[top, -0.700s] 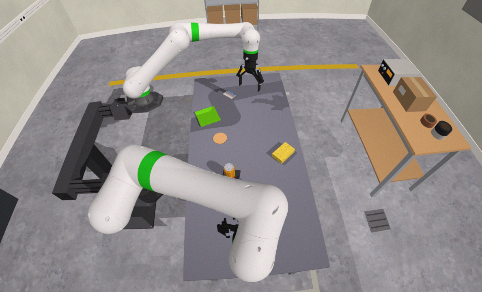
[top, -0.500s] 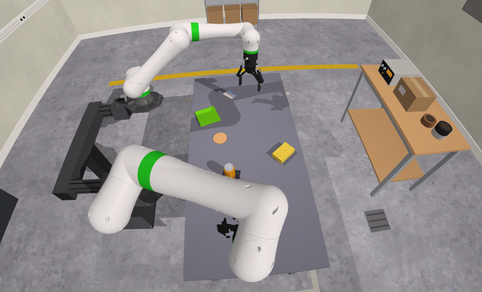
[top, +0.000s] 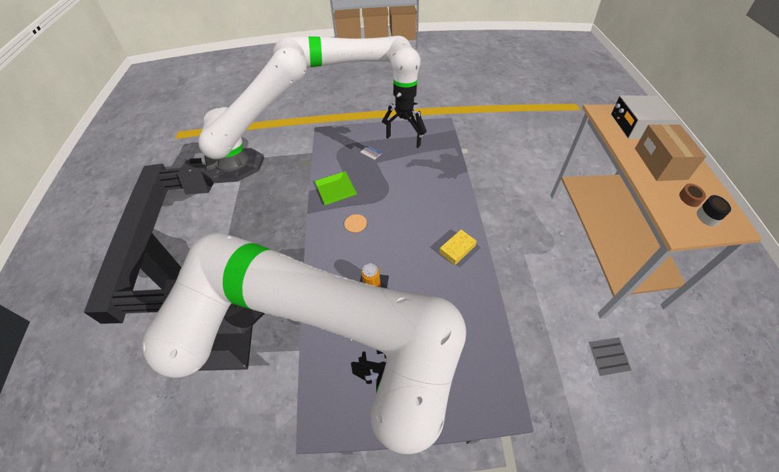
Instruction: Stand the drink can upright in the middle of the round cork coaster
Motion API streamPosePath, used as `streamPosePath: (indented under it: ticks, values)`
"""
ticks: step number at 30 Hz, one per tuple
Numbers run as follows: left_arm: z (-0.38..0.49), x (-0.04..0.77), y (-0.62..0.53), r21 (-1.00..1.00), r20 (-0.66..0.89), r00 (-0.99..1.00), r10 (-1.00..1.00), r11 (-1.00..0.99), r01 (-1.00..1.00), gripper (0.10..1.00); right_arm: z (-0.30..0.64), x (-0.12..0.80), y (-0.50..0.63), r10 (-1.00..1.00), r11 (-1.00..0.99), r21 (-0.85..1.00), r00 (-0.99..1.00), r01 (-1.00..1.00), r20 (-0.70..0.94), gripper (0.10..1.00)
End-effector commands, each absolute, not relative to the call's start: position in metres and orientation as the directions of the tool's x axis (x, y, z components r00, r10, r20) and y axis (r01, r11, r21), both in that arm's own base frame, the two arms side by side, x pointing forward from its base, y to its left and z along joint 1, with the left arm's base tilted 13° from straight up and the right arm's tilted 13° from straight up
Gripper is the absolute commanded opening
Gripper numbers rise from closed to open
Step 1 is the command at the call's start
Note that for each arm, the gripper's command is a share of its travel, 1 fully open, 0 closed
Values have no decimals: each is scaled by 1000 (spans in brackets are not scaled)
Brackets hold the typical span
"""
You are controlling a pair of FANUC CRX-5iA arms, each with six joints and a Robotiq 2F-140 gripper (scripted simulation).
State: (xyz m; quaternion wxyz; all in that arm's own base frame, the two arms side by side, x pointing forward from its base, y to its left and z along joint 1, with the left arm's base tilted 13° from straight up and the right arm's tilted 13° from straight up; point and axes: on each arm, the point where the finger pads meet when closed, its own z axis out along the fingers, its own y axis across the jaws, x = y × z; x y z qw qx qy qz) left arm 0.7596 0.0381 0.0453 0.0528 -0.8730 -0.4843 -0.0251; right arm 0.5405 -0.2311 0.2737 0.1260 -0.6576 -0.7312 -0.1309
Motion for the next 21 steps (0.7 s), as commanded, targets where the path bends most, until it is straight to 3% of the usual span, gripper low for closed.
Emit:
streamPosePath:
  ticks: [1, 11, 13, 14, 21]
  values:
    - [49, 759, 42, -65, 96, 528, 844, -524, 849, 1000, 263, 547, -215, 932, 127, 18, -126, 992, 341, 1000]
    - [87, 732, 141, -56, 94, 484, 870, -481, 875, 1000, 181, 551, -107, 869, 487, -73, -475, 870, 139, 1000]
    - [87, 732, 141, -56, 94, 484, 870, -481, 875, 1000, 181, 551, -107, 869, 487, -73, -475, 870, 139, 1000]
    - [95, 726, 159, -54, 94, 476, 875, -472, 880, 1000, 162, 547, -82, 813, 582, -98, -576, 807, 89, 1000]
    - [130, 680, 244, -42, 97, 414, 905, -412, 910, 1000, 117, 523, -28, 621, 778, -139, -783, 613, 26, 1000]
